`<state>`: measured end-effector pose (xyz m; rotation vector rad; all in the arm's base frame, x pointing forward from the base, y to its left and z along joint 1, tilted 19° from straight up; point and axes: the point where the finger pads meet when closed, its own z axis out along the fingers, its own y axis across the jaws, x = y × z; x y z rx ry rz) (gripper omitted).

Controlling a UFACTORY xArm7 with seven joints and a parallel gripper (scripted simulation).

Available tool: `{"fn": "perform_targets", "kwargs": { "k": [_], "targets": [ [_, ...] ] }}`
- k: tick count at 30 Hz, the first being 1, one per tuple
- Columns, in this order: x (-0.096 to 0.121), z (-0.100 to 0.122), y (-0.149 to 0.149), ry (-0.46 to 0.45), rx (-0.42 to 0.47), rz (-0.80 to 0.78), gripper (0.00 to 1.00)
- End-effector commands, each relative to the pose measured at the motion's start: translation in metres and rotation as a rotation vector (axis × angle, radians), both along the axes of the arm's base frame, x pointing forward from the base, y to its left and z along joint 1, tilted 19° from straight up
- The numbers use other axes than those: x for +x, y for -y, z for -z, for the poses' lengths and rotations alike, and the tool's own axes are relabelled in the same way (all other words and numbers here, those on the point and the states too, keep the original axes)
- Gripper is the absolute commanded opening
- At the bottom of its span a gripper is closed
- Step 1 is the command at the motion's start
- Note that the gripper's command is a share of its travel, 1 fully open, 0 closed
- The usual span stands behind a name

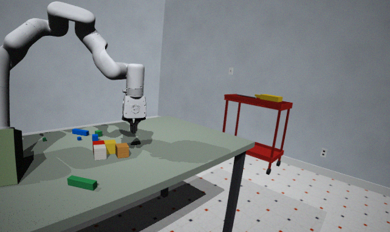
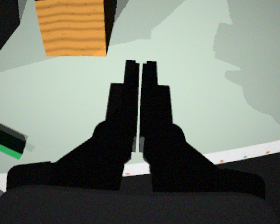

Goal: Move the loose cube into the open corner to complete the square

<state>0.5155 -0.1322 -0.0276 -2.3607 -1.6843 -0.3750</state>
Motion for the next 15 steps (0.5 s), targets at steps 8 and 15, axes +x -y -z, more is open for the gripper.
{"fn": "perform_targets", "kwargs": {
  "k": [8, 15],
  "targets": [
    [0.002, 0.004, 0.000, 0.003, -0.002, 0.002, 0.00],
    [0.003, 0.017, -0.005, 0.003, -0.002, 0.002, 0.00]
  ]
}}
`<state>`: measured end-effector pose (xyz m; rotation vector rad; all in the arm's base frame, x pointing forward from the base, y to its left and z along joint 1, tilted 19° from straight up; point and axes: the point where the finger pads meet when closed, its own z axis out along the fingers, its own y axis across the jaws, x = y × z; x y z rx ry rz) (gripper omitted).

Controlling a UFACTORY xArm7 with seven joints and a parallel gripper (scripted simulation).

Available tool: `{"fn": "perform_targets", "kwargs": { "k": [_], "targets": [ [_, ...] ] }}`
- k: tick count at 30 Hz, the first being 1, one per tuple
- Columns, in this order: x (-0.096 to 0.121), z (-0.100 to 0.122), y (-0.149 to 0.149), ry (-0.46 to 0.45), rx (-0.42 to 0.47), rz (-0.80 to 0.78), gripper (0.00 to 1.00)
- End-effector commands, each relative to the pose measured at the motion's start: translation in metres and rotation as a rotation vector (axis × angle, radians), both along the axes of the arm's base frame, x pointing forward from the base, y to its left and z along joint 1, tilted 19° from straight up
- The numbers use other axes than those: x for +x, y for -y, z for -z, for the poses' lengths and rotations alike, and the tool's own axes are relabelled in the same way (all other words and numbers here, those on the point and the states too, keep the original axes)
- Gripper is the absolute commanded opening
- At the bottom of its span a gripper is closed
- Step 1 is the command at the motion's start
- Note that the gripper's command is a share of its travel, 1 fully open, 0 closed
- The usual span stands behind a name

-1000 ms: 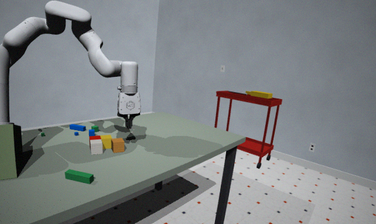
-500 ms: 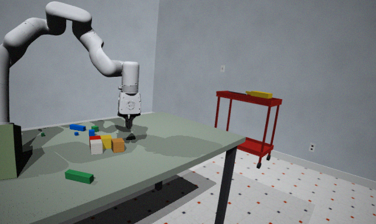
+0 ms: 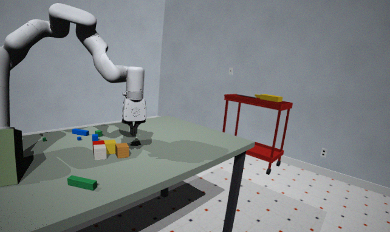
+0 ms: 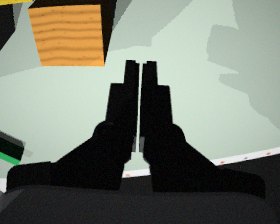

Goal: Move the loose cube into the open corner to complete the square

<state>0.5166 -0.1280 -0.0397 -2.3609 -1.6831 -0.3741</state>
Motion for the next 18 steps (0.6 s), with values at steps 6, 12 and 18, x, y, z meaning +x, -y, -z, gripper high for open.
{"fn": "perform_targets", "kwargs": {
  "k": [6, 12, 18],
  "targets": [
    [0.003, 0.015, -0.004, 0.004, -0.002, 0.002, 0.00],
    [0.005, 0.032, -0.010, 0.004, -0.002, 0.002, 0.00],
    [0.007, 0.050, -0.016, 0.004, -0.002, 0.002, 0.00]
  ]
}}
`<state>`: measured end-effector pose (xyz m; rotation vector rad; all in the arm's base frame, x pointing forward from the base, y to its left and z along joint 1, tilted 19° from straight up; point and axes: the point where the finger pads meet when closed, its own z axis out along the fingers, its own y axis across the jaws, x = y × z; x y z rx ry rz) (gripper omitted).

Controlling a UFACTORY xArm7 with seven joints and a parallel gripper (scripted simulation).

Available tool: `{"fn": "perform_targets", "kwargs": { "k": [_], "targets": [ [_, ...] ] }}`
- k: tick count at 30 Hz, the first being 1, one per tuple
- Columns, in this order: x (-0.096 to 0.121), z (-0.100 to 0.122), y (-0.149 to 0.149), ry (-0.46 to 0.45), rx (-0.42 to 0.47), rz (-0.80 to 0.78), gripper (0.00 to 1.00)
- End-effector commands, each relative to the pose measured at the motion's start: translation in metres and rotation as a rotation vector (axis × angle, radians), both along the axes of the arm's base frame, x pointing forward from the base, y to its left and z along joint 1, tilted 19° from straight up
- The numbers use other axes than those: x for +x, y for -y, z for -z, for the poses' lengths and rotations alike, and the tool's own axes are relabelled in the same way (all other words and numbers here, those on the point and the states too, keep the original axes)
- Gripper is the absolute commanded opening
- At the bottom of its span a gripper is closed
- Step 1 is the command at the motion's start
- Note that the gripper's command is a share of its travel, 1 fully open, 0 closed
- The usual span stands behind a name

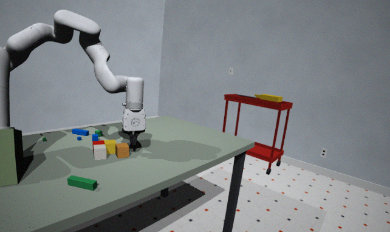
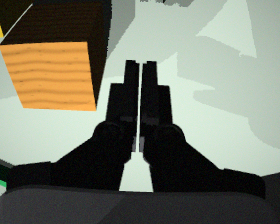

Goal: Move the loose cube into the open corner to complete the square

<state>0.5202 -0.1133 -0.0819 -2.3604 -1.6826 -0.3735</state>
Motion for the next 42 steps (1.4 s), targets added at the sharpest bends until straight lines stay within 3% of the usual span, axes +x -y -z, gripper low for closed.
{"fn": "perform_targets", "kwargs": {
  "k": [1, 18, 42],
  "targets": [
    [0.003, 0.010, -0.002, 0.005, -0.003, 0.002, 0.00],
    [0.006, 0.037, -0.011, 0.005, -0.003, 0.002, 0.00],
    [0.006, 0.039, -0.012, 0.005, -0.003, 0.002, 0.00]
  ]
}}
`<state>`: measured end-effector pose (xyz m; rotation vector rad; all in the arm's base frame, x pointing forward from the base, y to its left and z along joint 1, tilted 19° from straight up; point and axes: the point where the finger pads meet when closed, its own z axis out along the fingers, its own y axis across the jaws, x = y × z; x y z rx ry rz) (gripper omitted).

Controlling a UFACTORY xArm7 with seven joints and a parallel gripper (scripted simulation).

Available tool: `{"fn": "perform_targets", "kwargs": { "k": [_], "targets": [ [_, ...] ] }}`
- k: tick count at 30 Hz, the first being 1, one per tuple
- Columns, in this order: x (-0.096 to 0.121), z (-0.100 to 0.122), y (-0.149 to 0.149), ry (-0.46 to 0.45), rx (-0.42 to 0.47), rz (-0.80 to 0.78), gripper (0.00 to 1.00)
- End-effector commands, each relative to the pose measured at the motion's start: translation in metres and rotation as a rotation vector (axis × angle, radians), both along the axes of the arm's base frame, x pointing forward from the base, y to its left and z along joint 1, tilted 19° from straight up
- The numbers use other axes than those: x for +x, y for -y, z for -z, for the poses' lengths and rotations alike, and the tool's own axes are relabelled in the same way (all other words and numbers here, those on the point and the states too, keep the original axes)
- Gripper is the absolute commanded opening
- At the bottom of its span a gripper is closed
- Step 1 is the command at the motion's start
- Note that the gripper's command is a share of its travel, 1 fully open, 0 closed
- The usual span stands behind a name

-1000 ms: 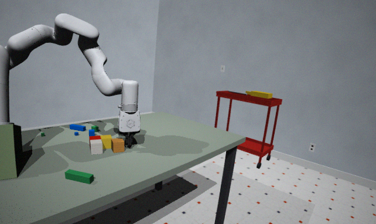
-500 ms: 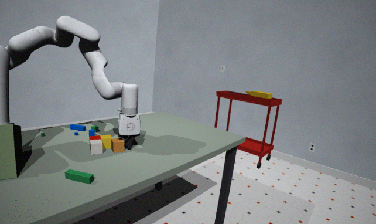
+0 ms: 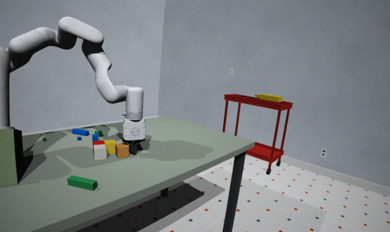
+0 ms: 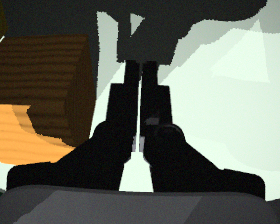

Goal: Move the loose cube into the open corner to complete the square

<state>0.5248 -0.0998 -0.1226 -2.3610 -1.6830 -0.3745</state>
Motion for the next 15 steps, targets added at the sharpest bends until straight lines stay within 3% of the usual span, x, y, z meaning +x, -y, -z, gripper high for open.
{"fn": "perform_targets", "kwargs": {
  "k": [1, 15],
  "targets": [
    [0.0015, -0.0017, 0.0018, 0.004, -0.002, 0.002, 0.00],
    [-0.0005, -0.0017, 0.0013, 0.004, -0.002, 0.002, 0.00]
  ]
}}
